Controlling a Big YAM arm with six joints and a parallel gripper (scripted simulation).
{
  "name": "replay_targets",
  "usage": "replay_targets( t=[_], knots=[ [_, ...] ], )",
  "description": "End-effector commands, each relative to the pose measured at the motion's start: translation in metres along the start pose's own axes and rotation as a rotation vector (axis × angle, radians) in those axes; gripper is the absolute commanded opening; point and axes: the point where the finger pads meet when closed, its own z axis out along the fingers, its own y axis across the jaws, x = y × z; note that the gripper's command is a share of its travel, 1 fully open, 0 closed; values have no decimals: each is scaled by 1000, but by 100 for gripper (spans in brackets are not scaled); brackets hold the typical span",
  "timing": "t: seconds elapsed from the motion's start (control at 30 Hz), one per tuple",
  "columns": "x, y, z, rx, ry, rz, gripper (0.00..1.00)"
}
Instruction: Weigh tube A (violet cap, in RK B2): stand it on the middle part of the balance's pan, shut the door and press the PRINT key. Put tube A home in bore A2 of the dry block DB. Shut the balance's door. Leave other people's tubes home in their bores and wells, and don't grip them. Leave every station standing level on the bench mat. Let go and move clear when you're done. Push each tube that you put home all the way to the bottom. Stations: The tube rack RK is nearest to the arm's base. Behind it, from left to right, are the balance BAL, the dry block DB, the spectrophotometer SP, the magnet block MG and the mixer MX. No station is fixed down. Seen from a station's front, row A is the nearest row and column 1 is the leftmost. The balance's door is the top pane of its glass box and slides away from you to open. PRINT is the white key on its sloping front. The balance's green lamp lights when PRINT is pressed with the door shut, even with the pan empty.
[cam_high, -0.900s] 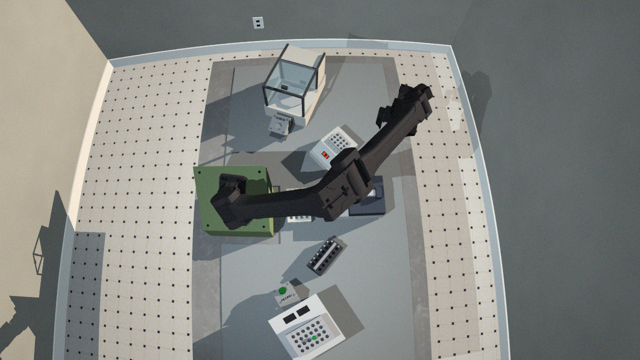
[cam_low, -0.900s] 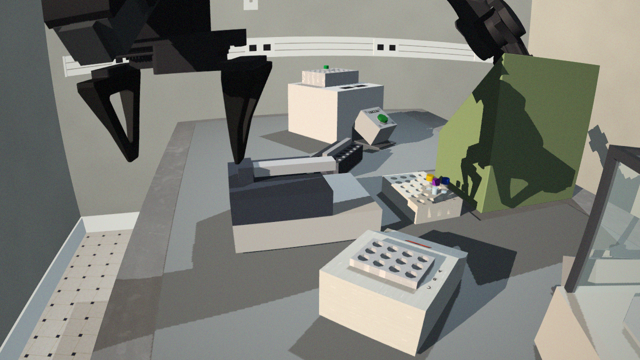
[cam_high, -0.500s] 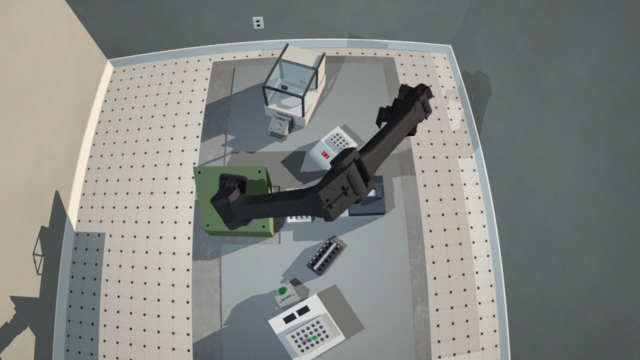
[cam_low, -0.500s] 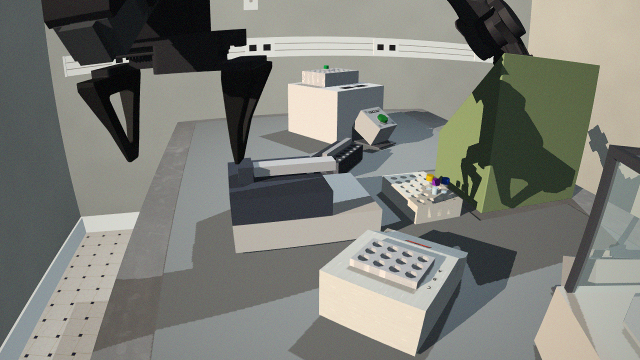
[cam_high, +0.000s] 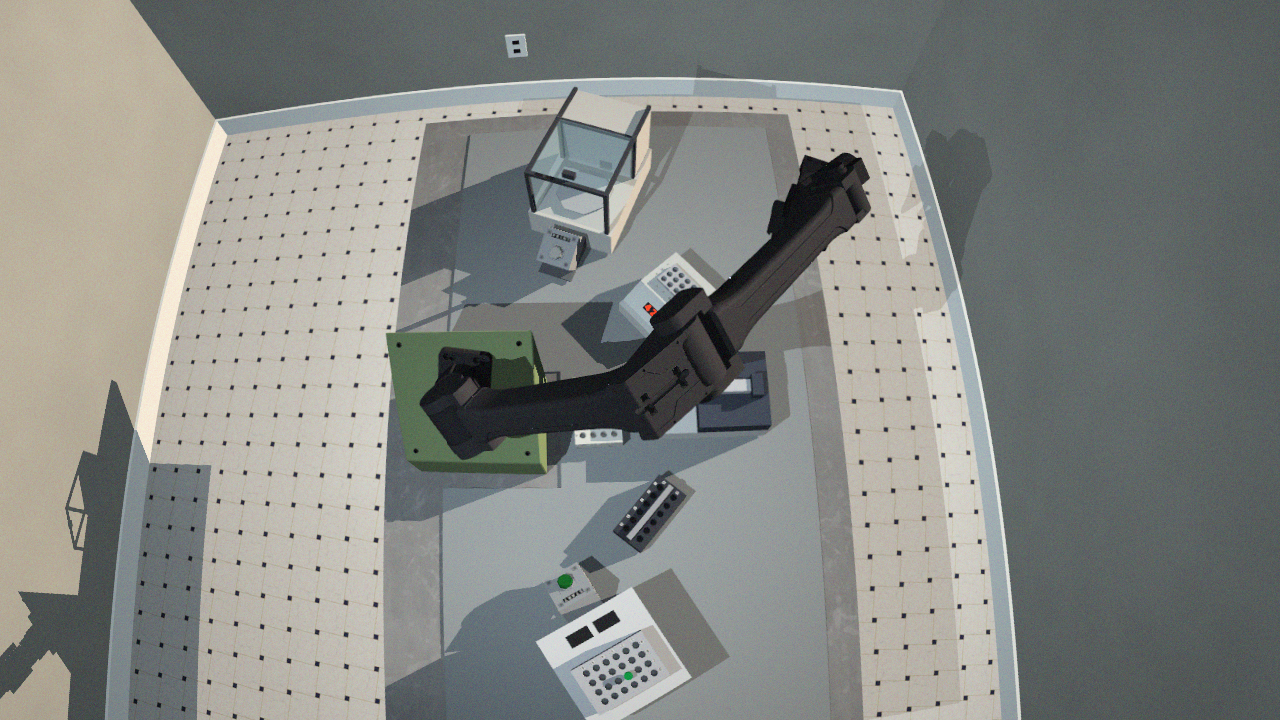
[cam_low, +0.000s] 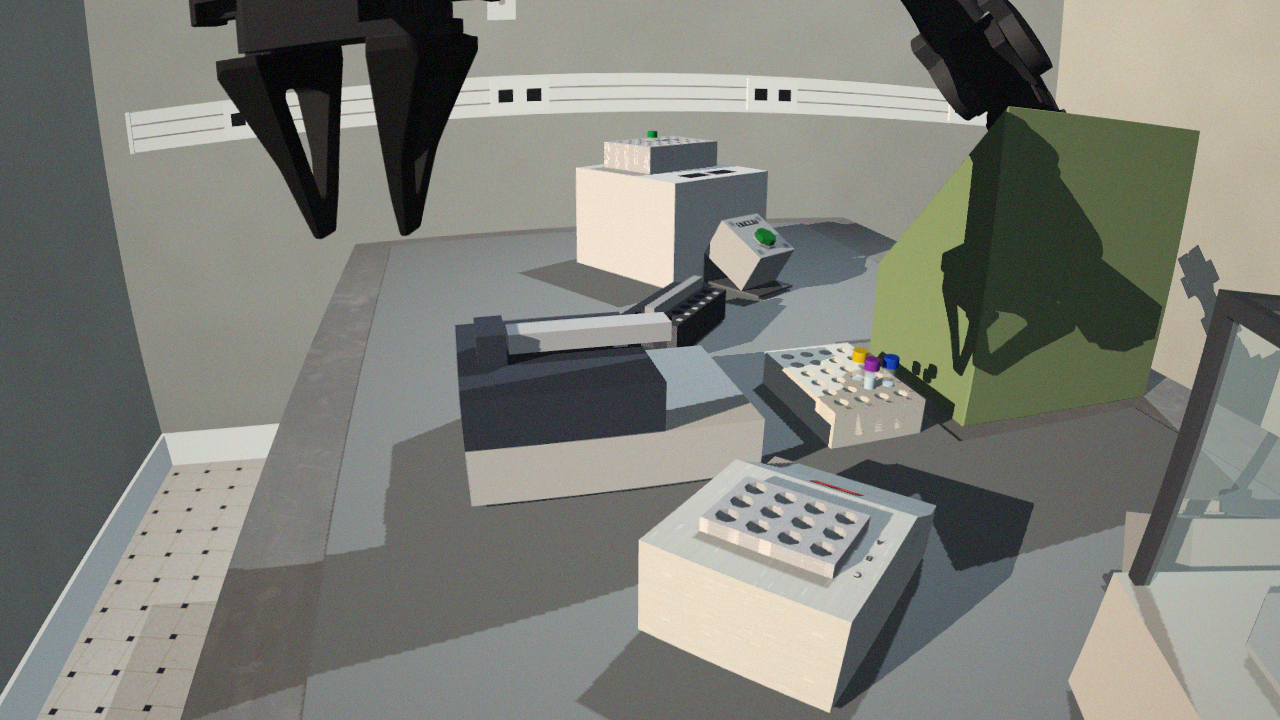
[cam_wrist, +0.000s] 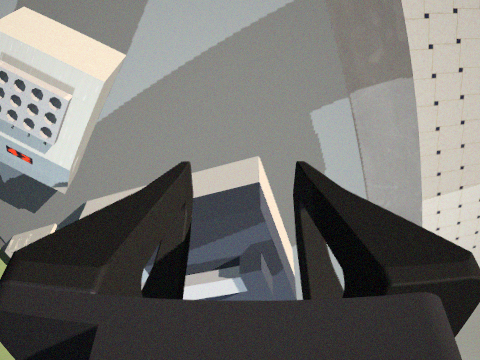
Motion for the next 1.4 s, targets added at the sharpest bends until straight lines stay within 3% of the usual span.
replay_targets(
  t=[0.0, 0.07, 0.13, 0.2, 0.23, 0.33, 0.43, 0.53, 0.57, 0.77, 0.8, 1.0, 1.03, 1.1, 1.23, 1.37],
  knots=[
    [-8, -16, -56, 47, -48, 43, 36],
    [-12, -10, -57, 39, -36, 32, 36],
    [-9, -12, -72, 43, -43, 38, 36],
    [-9, -12, -72, 43, -43, 38, 36],
    [3, -25, -56, 11, -28, 64, 36],
    [-6, -13, -95, 44, -48, 41, 36],
    [-5, -12, -110, 45, -50, 42, 36],
    [-8, -10, -106, 42, -41, 36, 36],
    [-2, -11, -89, 23, -25, 31, 36],
    [-2, -11, -89, 23, -24, 31, 36],
    [-1, 8, -98, 30, -25, 55, 30],
    [-10, 51, -92, 29, -41, 196, 30],
    [-14, 56, -83, 24, -26, 186, 30],
    [-12, 68, -90, 27, -43, 263, 30],
    [-16, 103, -88, 22, -47, 384, 30],
    [-15, 109, -85, 16, -45, 423, 30]
  ],
)
